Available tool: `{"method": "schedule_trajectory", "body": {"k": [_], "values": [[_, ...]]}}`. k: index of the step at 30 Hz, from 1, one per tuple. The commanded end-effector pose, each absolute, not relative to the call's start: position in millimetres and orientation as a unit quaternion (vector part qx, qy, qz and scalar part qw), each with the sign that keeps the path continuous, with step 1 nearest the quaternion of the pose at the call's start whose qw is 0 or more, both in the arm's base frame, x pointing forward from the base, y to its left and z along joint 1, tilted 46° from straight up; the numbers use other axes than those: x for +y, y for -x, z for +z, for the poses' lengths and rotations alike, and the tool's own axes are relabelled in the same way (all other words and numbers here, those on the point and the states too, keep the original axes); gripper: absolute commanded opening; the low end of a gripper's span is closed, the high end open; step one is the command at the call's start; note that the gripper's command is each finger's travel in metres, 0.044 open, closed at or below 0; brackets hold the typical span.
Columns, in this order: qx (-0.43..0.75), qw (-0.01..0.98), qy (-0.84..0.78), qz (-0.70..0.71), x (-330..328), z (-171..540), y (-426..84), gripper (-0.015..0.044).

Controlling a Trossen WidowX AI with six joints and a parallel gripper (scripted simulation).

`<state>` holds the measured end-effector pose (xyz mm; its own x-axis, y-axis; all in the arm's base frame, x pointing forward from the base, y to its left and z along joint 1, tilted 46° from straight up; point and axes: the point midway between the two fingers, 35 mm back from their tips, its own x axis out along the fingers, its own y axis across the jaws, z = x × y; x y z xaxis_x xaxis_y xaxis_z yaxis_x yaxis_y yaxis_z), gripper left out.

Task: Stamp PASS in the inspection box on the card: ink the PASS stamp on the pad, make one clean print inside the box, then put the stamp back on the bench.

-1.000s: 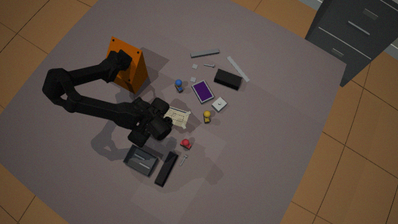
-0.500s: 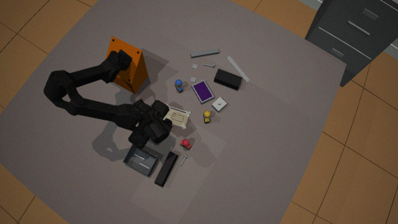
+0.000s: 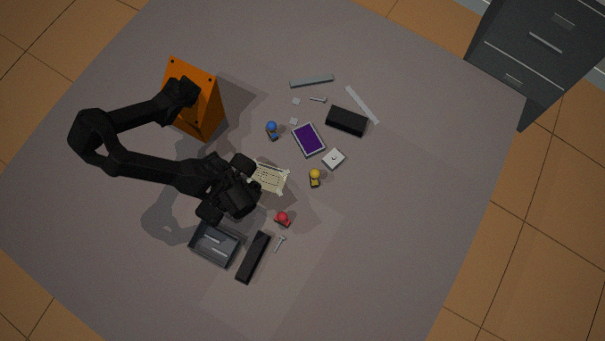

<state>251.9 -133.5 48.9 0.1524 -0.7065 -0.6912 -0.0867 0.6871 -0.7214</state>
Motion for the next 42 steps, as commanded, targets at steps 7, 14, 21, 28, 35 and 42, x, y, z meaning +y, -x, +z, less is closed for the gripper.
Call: {"method": "schedule_trajectory", "body": {"k": [7,14,21,28,35,42], "values": [[0.61,0.686,0.325,-0.226,-133.0,49.6,-252.0,0.0],[0.61,0.686,0.324,-0.226,-130.3,51.6,-251.9,0.0],[0.611,0.686,0.324,-0.227,-127.7,53.6,-251.8,0.0],[0.611,0.686,0.324,-0.227,-125.1,55.6,-251.6,0.0],[0.611,0.686,0.324,-0.227,-122.6,57.7,-251.3,0.0],[0.611,0.685,0.325,-0.227,-120.0,59.8,-251.1,0.0]]}}
